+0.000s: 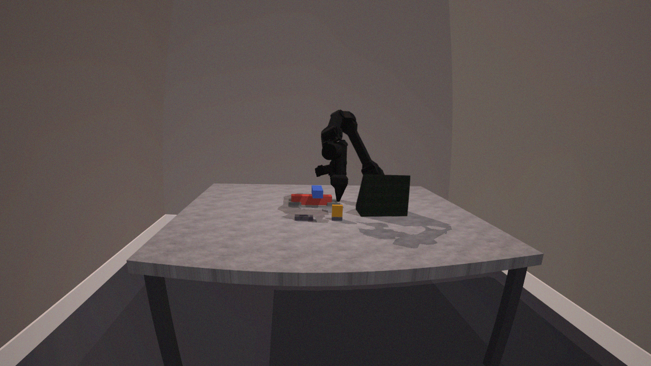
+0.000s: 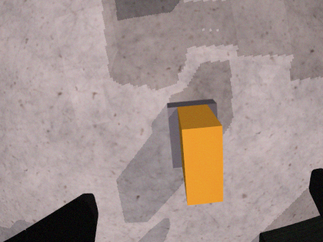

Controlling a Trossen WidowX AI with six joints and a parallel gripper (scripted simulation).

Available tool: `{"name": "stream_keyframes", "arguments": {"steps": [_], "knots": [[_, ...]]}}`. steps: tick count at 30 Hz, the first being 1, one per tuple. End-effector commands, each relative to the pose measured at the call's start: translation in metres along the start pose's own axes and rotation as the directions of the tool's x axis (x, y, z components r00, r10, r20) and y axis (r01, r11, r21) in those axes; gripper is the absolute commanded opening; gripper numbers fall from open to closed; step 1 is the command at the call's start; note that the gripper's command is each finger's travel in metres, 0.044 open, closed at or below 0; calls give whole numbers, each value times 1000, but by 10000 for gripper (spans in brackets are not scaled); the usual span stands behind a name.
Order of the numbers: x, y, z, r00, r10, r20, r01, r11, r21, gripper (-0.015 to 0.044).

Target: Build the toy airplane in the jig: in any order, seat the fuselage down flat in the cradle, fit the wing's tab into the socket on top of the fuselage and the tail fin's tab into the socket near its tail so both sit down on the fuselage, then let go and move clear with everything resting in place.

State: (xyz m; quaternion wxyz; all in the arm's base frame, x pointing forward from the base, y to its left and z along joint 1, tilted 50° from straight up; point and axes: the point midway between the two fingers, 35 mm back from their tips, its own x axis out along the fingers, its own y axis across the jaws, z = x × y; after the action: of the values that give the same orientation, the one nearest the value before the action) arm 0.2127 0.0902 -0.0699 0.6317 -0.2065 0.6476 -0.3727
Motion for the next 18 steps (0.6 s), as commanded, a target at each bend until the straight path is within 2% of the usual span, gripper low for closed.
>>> {"name": "stream_keyframes", "arguments": {"steps": [1, 18], "knots": [[9, -1, 0, 1000, -5, 1, 5, 1000, -5, 440], [34, -1, 1, 1000, -5, 1, 5, 1000, -5, 440]]}}
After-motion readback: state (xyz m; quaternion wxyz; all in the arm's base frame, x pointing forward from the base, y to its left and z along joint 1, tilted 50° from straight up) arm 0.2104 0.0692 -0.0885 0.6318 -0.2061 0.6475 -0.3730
